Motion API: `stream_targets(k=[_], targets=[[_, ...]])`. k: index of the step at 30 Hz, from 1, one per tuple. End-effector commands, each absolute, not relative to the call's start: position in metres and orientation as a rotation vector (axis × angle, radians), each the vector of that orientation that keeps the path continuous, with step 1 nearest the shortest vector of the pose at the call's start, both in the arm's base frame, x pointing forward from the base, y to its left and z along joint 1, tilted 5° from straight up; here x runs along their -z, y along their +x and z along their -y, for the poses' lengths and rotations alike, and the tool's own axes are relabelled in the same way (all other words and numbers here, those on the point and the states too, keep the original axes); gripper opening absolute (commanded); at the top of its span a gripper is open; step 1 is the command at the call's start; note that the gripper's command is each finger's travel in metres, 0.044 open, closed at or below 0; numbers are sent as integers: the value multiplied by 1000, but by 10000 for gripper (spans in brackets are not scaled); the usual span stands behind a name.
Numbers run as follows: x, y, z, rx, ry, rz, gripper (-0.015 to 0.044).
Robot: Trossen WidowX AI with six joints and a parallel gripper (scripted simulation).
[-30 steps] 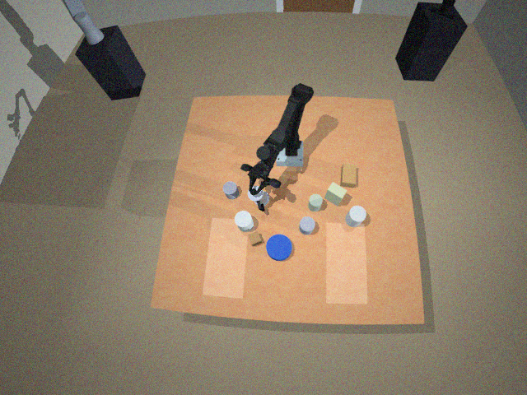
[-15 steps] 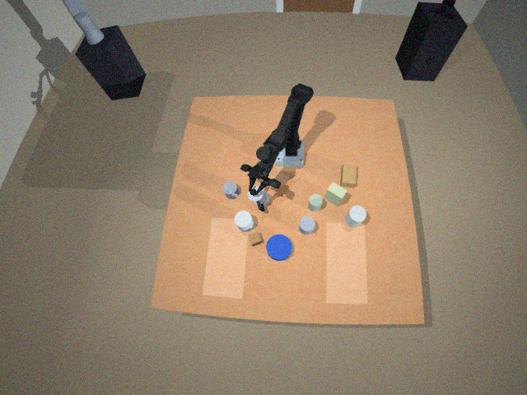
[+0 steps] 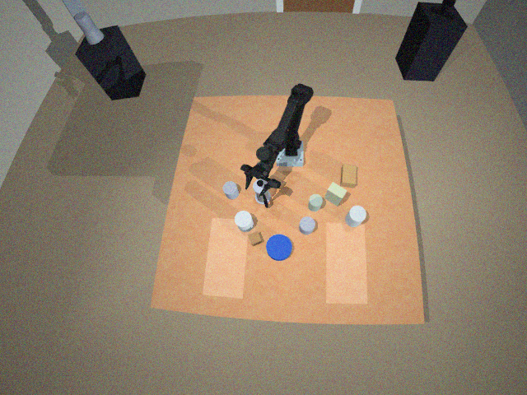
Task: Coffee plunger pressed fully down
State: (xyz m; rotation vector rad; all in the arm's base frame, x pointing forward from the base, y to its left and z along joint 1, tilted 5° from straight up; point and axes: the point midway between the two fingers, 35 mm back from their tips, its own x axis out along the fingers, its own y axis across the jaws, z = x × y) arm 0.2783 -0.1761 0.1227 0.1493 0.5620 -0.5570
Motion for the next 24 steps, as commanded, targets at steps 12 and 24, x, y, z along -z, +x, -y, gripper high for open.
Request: stream_targets(k=[12,24], targets=[[-167,264,164,556,152,-569,440],[-201,239,148,558,150,-582,440]])
